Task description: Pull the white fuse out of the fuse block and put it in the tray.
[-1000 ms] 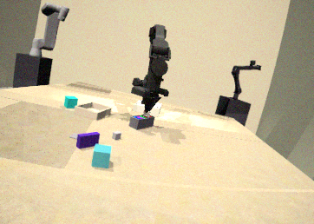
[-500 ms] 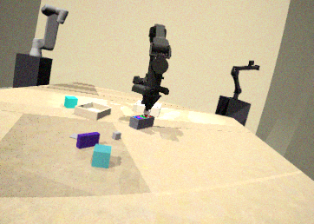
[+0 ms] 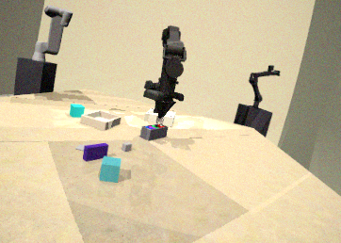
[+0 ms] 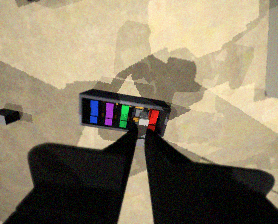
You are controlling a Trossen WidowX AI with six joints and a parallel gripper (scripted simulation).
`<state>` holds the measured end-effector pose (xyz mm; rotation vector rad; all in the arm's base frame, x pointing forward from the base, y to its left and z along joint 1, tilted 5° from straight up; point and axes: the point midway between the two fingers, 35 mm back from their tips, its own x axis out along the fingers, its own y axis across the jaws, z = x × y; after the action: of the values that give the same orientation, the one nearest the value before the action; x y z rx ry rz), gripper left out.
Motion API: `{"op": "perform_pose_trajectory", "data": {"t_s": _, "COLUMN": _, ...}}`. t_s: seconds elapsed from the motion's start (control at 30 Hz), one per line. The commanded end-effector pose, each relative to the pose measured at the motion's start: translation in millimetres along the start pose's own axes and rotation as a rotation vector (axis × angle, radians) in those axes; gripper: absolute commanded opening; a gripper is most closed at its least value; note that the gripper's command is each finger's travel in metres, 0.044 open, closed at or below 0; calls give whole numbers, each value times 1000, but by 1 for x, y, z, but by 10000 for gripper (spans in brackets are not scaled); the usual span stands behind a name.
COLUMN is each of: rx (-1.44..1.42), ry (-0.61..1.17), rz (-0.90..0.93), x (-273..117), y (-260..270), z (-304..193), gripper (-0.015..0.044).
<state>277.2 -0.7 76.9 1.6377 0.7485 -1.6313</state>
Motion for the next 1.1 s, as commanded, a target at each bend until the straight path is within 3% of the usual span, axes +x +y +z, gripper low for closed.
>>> {"op": "perform_pose_trajectory", "data": {"t_s": 0.0, "rx": 5, "ry": 1, "rz": 8, "x": -5, "y": 2, "z": 0, "gripper": 0}}
{"op": "perform_pose_trajectory", "data": {"t_s": 0.63, "rx": 5, "ry": 2, "rz": 8, "x": -24, "y": 4, "z": 2, "gripper": 0}}
{"op": "perform_pose_trajectory", "data": {"t_s": 1.07, "rx": 5, "ry": 0, "rz": 8, "x": -25, "y": 51, "z": 46, "gripper": 0}}
